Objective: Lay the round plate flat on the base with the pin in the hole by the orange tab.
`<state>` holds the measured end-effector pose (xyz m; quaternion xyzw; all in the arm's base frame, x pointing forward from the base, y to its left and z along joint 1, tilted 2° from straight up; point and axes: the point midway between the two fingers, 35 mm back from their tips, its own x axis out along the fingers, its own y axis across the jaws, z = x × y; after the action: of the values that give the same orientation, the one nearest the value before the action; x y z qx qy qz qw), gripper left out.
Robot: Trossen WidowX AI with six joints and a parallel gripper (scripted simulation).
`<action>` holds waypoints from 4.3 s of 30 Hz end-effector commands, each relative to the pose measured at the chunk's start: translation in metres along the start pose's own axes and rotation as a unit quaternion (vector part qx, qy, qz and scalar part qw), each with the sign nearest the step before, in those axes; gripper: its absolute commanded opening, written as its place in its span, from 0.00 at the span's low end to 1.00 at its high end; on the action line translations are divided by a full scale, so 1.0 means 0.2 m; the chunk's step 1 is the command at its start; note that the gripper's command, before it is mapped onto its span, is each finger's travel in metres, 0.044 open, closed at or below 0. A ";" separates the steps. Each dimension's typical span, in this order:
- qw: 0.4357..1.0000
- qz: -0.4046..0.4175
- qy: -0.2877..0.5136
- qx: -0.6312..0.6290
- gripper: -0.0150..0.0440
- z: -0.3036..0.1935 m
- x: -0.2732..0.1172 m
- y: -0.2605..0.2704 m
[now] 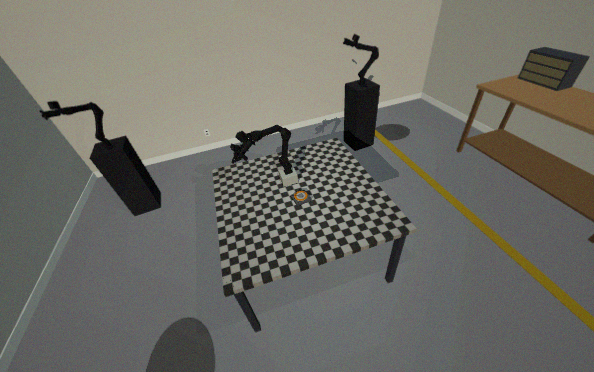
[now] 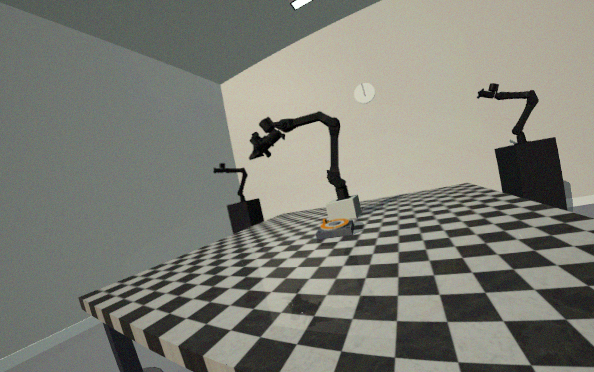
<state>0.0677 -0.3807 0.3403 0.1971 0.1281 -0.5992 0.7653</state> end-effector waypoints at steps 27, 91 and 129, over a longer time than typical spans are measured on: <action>0.748 0.248 0.417 -0.452 0.25 -1.85 -0.33 1.16; 0.668 0.256 0.446 -0.539 0.25 -2.34 -0.51 0.91; 0.667 0.256 0.447 -0.538 0.25 -2.39 -0.62 0.87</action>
<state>0.2257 -0.0231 -0.0037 0.0182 0.6973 -0.0480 0.7150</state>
